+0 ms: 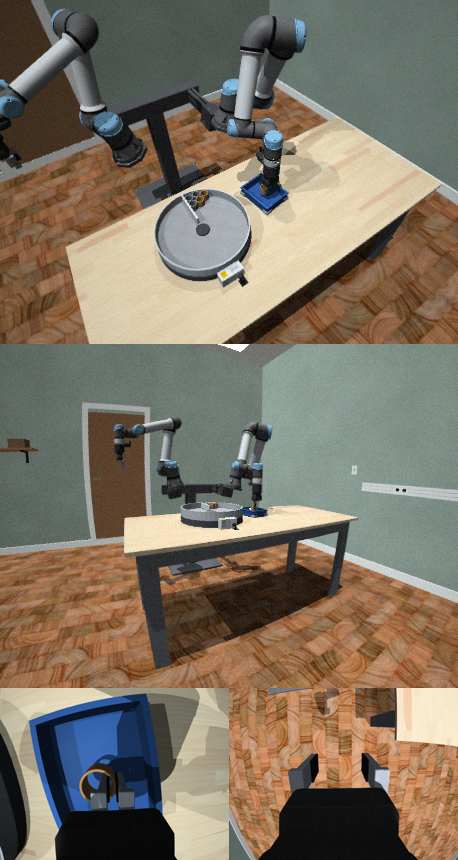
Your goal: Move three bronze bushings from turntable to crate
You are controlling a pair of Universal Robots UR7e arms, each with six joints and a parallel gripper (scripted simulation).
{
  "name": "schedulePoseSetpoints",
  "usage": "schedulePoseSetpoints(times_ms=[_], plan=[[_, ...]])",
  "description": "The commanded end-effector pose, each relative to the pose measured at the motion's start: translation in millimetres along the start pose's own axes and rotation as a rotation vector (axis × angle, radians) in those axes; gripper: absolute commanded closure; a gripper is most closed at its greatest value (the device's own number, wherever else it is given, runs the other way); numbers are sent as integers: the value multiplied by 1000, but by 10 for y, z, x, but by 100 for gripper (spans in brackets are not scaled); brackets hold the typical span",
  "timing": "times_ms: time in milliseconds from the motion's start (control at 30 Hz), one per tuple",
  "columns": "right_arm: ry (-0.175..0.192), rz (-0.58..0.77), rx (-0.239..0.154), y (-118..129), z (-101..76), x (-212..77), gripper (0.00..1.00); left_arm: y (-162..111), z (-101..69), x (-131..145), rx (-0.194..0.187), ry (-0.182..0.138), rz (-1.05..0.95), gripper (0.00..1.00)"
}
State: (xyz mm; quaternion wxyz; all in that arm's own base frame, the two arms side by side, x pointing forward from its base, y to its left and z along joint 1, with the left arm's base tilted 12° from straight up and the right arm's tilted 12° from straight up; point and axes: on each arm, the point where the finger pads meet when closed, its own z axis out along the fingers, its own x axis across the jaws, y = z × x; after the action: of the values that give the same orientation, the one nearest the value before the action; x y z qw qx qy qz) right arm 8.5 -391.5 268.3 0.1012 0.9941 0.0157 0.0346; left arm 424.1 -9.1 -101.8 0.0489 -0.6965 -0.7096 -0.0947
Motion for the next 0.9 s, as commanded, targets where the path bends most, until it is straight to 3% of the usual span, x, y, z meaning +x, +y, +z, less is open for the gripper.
schedulePoseSetpoints(times_ms=[0, 400, 867], plan=[[0, 1, 0, -9, 0, -9, 0, -2, 115, 10, -1, 0, -1, 100], [0, 1, 0, -9, 0, -9, 0, 7, 232, 7, -3, -1, -1, 100], [0, 1, 0, -9, 0, -9, 0, 12, 233, -1, -5, -1, 0, 100]])
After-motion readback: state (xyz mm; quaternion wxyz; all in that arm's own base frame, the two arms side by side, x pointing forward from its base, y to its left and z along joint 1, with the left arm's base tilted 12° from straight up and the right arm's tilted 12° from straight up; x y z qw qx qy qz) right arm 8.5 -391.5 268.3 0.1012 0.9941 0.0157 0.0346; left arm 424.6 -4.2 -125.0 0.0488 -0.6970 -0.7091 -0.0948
